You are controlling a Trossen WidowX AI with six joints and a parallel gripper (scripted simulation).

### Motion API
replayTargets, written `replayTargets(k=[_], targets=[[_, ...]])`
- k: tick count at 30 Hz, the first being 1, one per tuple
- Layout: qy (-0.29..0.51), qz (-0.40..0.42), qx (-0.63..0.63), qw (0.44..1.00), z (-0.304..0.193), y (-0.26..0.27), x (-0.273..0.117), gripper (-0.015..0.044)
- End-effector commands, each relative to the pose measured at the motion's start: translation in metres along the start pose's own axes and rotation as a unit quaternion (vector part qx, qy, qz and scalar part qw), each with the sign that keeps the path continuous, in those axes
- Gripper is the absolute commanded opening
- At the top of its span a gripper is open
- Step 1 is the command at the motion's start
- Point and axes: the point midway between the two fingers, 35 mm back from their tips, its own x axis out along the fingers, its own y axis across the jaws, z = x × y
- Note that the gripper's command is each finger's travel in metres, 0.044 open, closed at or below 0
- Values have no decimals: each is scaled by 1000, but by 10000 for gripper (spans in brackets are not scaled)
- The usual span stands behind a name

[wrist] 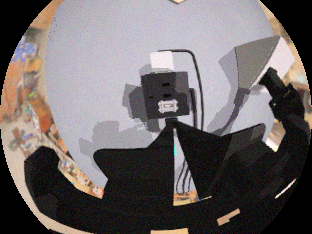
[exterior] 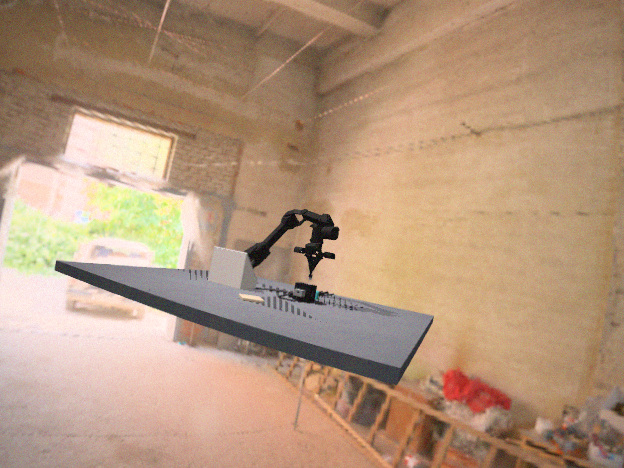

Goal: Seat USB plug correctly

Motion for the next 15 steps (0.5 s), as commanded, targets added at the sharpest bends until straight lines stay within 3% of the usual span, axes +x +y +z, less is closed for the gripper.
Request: replayTargets(k=[1,15], targets=[[-2,0,0,1000,0,0,0,0],[-11,0,1,1000,1,0,2,0]])
